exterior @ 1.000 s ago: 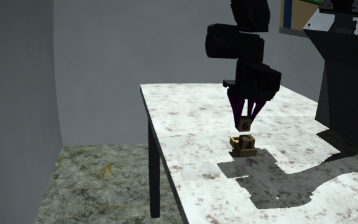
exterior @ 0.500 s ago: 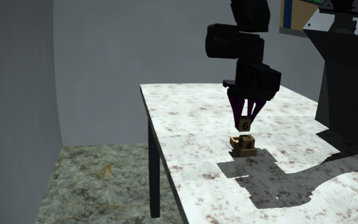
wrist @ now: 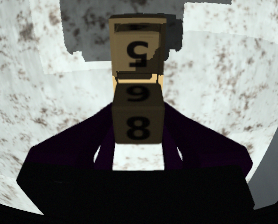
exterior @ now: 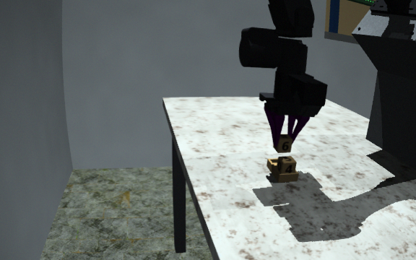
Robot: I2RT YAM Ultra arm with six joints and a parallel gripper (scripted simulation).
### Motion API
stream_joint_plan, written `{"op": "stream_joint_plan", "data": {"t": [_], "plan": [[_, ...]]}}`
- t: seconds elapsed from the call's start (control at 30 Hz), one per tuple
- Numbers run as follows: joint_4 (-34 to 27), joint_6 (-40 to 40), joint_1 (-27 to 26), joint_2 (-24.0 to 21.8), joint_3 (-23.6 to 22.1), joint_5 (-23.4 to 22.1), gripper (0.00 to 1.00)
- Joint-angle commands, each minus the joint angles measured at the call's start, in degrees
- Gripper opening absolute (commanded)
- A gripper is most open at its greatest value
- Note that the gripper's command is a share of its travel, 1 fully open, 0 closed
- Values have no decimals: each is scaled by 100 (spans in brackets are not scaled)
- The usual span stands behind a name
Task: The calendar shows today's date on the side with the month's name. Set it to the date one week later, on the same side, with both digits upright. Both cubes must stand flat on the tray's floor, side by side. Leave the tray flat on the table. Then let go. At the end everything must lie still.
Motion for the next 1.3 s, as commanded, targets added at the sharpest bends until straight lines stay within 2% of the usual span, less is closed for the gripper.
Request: {"op": "stream_joint_plan", "data": {"t": [0.0, 0.77, 1.27], "plan": [[10, -5, 0, -27, -7, -65, 26], [14, -6, 0, -18, -2, -66, 26], [81, -12, -10, 145, 94, -73, 26]]}}
